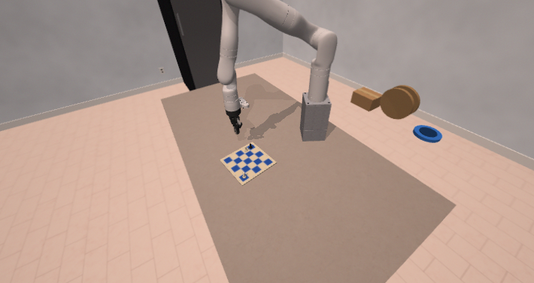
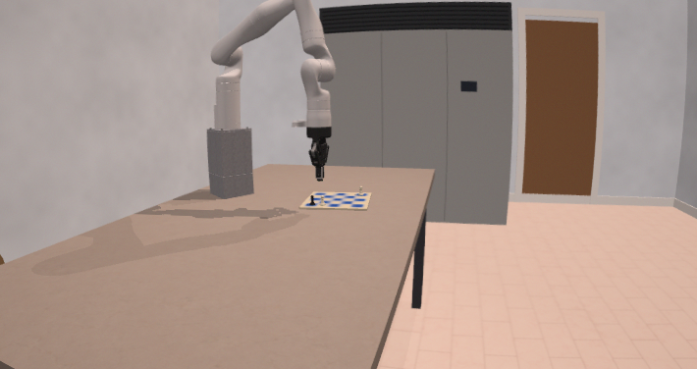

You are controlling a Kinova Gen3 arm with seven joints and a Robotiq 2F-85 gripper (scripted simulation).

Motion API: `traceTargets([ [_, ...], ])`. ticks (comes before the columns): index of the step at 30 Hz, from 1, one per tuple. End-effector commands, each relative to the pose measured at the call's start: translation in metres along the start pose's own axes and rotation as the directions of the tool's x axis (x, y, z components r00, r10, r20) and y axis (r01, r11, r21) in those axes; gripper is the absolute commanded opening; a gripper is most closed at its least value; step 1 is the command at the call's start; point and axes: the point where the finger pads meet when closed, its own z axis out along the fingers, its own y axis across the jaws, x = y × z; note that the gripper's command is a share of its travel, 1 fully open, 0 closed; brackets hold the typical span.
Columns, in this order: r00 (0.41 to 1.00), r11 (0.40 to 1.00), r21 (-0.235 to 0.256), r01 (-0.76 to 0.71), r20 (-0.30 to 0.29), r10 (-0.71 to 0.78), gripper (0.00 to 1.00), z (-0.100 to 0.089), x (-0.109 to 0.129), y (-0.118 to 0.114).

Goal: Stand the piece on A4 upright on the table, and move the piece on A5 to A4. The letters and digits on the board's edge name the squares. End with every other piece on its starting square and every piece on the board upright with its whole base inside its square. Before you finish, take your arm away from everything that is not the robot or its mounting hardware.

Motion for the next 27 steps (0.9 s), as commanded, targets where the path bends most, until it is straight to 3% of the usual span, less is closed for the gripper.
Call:
traceTargets([
  [1,1.0,1.0,-0.001,-0.02,0.002,0.02,0.0,-0.001,0.003,-0.009],
  [17,1.0,1.0,-0.001,-0.02,0.002,0.02,0.0,0.001,0.003,-0.009],
  [27,1.0,1.0,-0.001,-0.02,0.002,0.02,0.0,0.033,0.003,-0.009],
])
